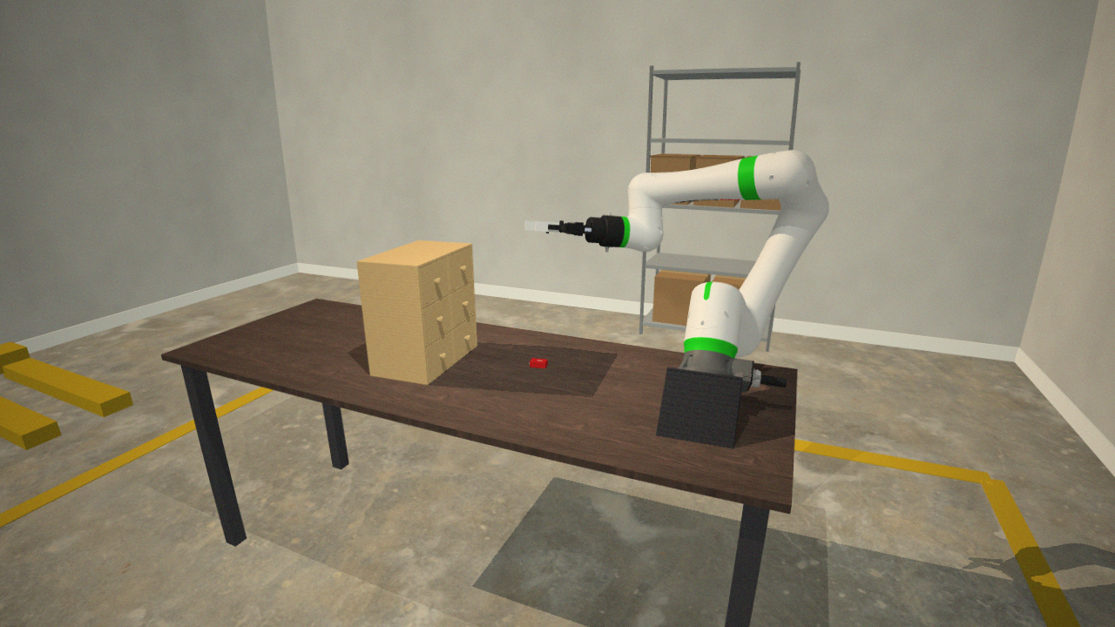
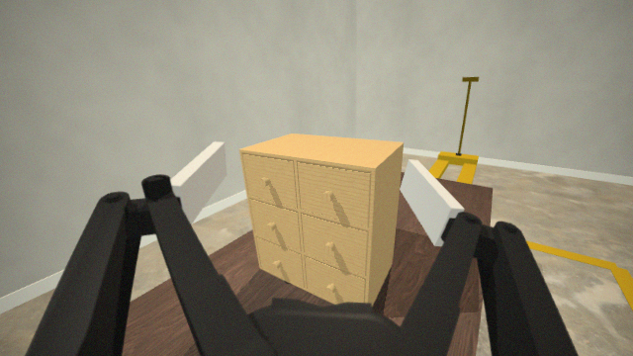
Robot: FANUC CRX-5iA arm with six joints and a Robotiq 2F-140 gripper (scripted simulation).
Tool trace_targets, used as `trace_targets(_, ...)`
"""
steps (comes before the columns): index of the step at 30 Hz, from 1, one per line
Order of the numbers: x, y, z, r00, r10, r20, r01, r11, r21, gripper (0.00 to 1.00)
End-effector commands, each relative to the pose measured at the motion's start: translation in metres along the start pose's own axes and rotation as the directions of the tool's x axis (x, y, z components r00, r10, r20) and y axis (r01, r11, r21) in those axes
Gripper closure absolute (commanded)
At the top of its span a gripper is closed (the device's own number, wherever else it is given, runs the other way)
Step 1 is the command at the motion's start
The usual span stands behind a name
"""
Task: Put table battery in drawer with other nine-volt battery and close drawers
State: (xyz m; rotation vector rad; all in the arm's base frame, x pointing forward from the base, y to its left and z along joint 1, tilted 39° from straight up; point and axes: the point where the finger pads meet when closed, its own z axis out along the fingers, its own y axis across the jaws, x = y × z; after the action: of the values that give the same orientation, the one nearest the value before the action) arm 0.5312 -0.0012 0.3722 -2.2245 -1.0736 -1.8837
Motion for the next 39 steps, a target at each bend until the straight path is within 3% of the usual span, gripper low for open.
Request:
trace_targets(1, 0.000, 0.000, 0.000, 1.000, 0.000, 0.000, 0.000, 1.000, 0.000, 0.00)
trace_targets(20, -0.001, -0.004, 0.002, 1.000, -0.003, 0.006, 0.003, 1.000, 0.018, 0.00)
trace_targets(22, -0.005, -0.018, 0.007, 1.000, -0.011, 0.026, 0.009, 0.997, 0.075, 0.00)
trace_targets(25, -0.020, -0.059, 0.019, 0.994, -0.047, 0.098, 0.022, 0.968, 0.250, 0.00)
trace_targets(26, -0.020, -0.059, 0.019, 0.994, -0.047, 0.098, 0.022, 0.968, 0.250, 0.00)
trace_targets(27, -0.028, -0.078, 0.022, 0.988, -0.072, 0.135, 0.024, 0.944, 0.328, 0.00)
trace_targets(28, -0.028, -0.078, 0.022, 0.988, -0.072, 0.135, 0.024, 0.944, 0.328, 0.00)
trace_targets(29, -0.037, -0.097, 0.023, 0.978, -0.105, 0.178, 0.023, 0.911, 0.411, 0.00)
trace_targets(30, -0.037, -0.097, 0.023, 0.978, -0.105, 0.178, 0.023, 0.911, 0.411, 0.00)
trace_targets(31, -0.049, -0.115, 0.023, 0.966, -0.138, 0.216, 0.020, 0.880, 0.474, 0.00)
trace_targets(32, -0.049, -0.115, 0.023, 0.962, -0.149, 0.227, 0.018, 0.869, 0.495, 0.00)
trace_targets(34, -0.049, -0.115, 0.023, 0.962, -0.149, 0.227, 0.018, 0.869, 0.495, 0.00)
trace_targets(35, -0.061, -0.132, 0.020, 0.938, -0.204, 0.279, 0.007, 0.818, 0.576, 0.00)
trace_targets(39, -0.085, -0.155, 0.010, 0.879, -0.312, 0.361, -0.018, 0.736, 0.677, 0.00)
